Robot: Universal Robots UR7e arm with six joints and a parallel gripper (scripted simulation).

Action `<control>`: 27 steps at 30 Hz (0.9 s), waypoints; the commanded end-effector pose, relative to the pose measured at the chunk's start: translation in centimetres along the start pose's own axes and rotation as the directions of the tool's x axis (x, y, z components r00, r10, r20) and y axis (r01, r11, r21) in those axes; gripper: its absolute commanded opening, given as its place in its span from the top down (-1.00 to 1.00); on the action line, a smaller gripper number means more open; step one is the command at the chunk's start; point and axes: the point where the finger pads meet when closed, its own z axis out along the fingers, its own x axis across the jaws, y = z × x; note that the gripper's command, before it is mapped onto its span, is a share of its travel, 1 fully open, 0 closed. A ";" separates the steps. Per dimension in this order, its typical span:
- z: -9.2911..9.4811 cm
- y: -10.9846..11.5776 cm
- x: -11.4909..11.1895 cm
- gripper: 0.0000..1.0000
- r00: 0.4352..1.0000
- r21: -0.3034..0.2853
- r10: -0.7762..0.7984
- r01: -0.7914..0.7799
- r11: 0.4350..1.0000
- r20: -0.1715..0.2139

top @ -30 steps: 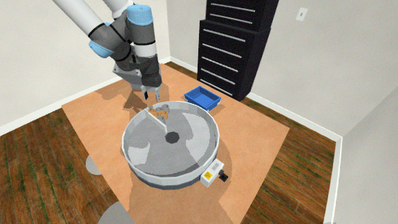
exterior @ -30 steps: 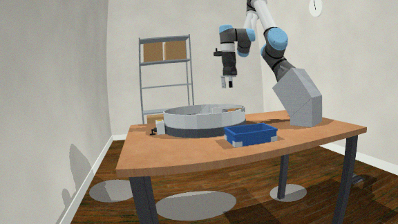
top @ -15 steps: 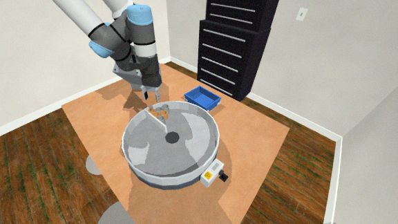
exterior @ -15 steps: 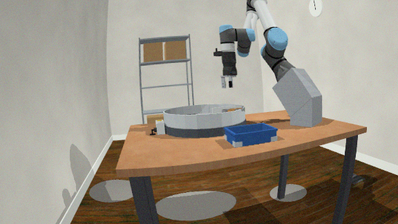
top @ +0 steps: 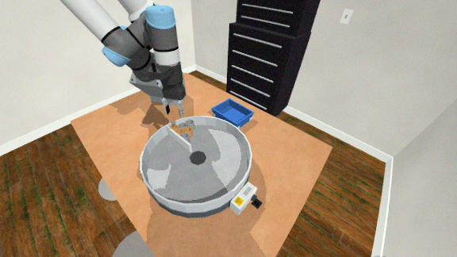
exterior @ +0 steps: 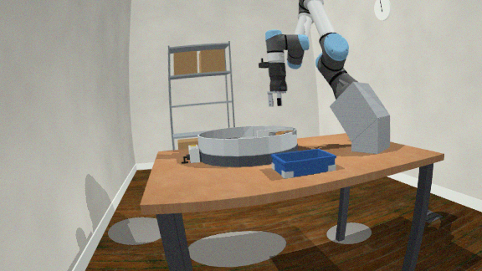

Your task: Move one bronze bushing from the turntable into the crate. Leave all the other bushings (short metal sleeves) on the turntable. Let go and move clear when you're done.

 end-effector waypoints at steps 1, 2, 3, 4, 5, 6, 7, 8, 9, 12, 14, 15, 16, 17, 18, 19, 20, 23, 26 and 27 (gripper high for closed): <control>0.0 0.0 0.0 -1.00 1.000 0.001 0.000 0.000 1.000 0.001; 0.0 0.0 0.0 -1.00 1.000 0.001 0.000 0.000 1.000 0.001; 0.0 0.0 0.0 -1.00 1.000 0.001 0.000 0.000 1.000 0.001; 0.0 0.0 0.0 -1.00 1.000 0.001 0.000 0.000 1.000 0.001; 0.0 0.0 0.0 -1.00 1.000 0.001 0.000 0.000 1.000 0.001; 0.0 0.0 0.0 -1.00 1.000 0.001 0.000 0.000 1.000 0.001; 0.0 0.0 0.0 -1.00 1.000 0.001 0.000 0.000 1.000 0.001; 0.0 0.0 0.0 -1.00 1.000 0.001 0.000 0.000 1.000 0.001; 0.0 0.0 0.0 -1.00 1.000 0.001 0.000 0.000 1.000 0.001; 0.0 0.0 0.0 -1.00 1.000 0.001 0.000 0.000 1.000 0.001; 0.0 0.0 0.0 -1.00 1.000 0.001 0.000 0.000 1.000 0.001; 0.0 0.0 0.0 -1.00 1.000 0.001 0.000 0.000 1.000 0.001; 0.0 0.0 0.0 -1.00 1.000 0.001 0.000 0.000 1.000 0.001; 0.0 0.0 0.0 -1.00 1.000 0.001 0.000 0.000 1.000 0.001; 0.6 0.4 -0.4 0.33 1.000 0.001 0.000 0.000 1.000 0.001; 1.2 0.7 -0.7 0.33 1.000 0.001 0.000 0.000 1.000 0.001; 1.8 1.1 -1.1 0.33 1.000 0.001 0.000 0.000 1.000 0.001; 3.0 1.9 -1.8 0.33 1.000 0.001 0.000 0.000 1.000 0.001; 3.0 1.9 -1.8 0.33 1.000 0.001 0.000 0.000 1.000 0.001; 3.0 1.9 -1.8 0.33 1.000 0.001 0.000 0.000 1.000 0.001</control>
